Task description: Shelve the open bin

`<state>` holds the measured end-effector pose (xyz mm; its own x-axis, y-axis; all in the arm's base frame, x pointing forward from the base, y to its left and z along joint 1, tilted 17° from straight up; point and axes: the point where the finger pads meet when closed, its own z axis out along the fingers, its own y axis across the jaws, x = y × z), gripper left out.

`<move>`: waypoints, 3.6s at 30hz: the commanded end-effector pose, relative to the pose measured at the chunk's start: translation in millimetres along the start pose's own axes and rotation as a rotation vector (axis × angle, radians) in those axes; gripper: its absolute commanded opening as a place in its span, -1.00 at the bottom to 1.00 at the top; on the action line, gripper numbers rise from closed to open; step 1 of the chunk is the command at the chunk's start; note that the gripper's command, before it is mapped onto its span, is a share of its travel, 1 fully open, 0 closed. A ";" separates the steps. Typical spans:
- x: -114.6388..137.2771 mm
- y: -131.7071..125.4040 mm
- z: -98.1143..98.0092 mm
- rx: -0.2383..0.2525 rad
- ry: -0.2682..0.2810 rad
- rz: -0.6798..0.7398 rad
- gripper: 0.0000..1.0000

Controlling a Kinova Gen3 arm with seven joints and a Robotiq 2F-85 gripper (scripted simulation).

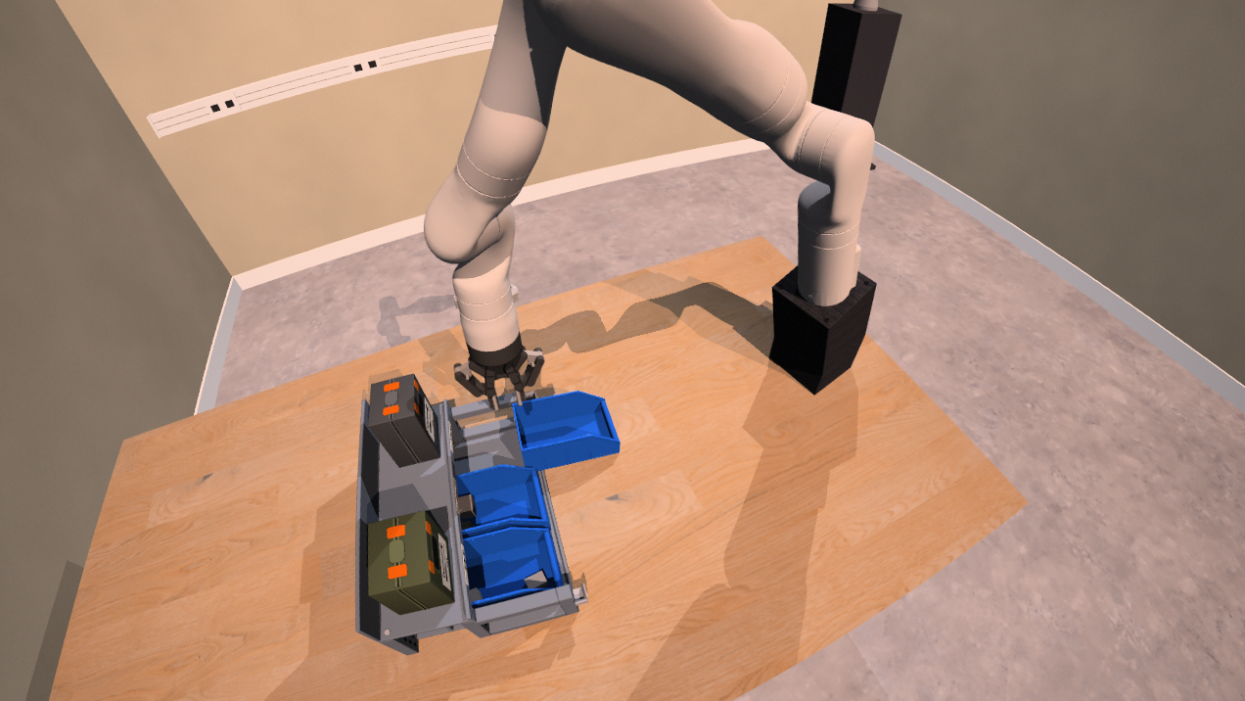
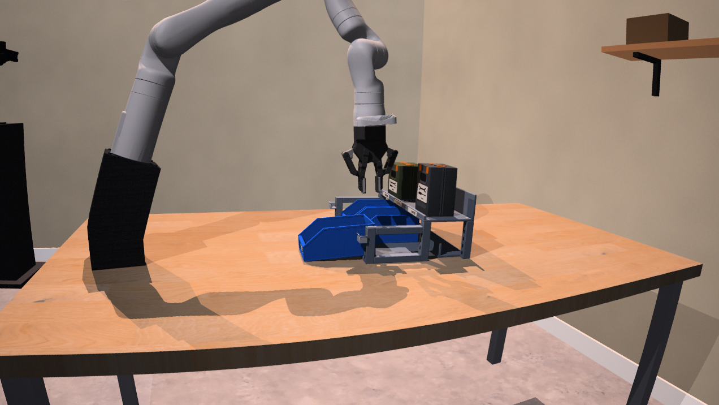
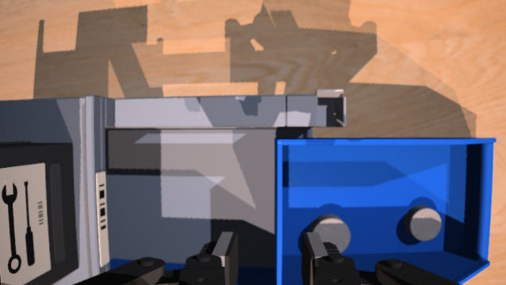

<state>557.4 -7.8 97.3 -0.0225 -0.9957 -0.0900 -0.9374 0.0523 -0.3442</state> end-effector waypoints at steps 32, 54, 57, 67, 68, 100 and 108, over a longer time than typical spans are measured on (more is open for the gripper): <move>0.1 0.0 8.7 0.002 0.000 0.000 -0.22; 0.1 -0.1 8.7 0.002 0.000 0.000 -0.22; 0.2 29.7 12.1 -0.039 -0.001 0.000 -0.22; 0.2 49.6 14.4 -0.066 -0.001 0.000 -0.22; 0.2 49.6 14.4 -0.066 -0.001 0.000 -0.22; 0.4 154.3 26.5 -0.066 -0.001 0.000 -0.22; 0.5 170.8 28.3 -0.076 0.001 0.000 -0.22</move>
<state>417.7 3.1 17.0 -0.0223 -0.9960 -0.0868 -0.9660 0.0438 -0.2550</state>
